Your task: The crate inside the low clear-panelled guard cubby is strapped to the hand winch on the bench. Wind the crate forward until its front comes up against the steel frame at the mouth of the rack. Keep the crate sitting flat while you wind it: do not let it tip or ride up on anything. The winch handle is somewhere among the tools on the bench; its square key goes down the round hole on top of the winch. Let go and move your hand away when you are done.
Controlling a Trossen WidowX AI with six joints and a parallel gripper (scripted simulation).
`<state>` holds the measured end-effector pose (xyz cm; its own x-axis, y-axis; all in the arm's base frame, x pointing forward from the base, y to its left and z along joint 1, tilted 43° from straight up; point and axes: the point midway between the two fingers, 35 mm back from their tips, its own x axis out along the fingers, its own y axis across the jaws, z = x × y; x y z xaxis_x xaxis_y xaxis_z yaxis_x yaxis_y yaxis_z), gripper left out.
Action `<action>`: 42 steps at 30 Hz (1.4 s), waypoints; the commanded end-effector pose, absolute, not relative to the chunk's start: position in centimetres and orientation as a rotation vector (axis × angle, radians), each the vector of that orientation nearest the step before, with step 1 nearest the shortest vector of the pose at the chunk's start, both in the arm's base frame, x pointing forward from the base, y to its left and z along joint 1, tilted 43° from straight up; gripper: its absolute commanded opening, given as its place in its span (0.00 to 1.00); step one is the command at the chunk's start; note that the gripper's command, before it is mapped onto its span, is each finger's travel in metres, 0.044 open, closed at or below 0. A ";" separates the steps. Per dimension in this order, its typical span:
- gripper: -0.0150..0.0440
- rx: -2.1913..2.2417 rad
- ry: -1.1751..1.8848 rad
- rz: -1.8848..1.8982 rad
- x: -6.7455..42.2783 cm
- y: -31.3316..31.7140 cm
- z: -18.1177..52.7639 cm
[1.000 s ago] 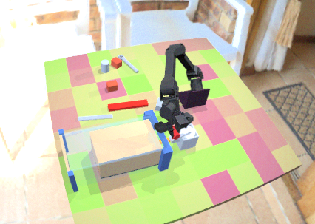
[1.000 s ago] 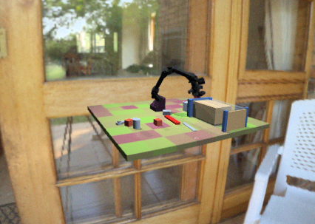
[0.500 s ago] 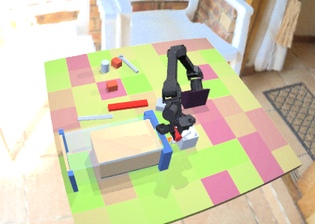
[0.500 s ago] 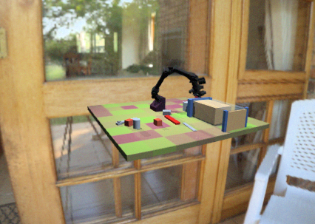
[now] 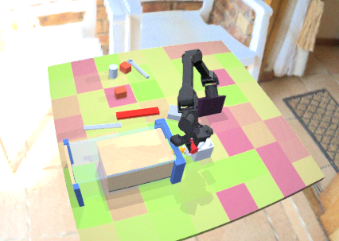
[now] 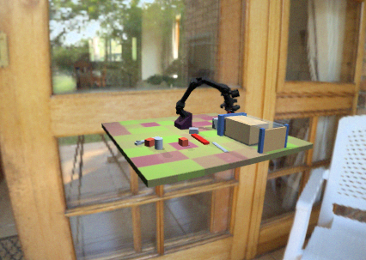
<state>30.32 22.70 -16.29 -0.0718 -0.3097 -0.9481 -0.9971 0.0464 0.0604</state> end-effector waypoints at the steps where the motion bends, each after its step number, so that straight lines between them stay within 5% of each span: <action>1: 0.25 -1.357 1.494 1.121 28.7 24.6 -17.4; 42: 0.25 -1.354 1.494 1.125 24.8 27.0 -18.9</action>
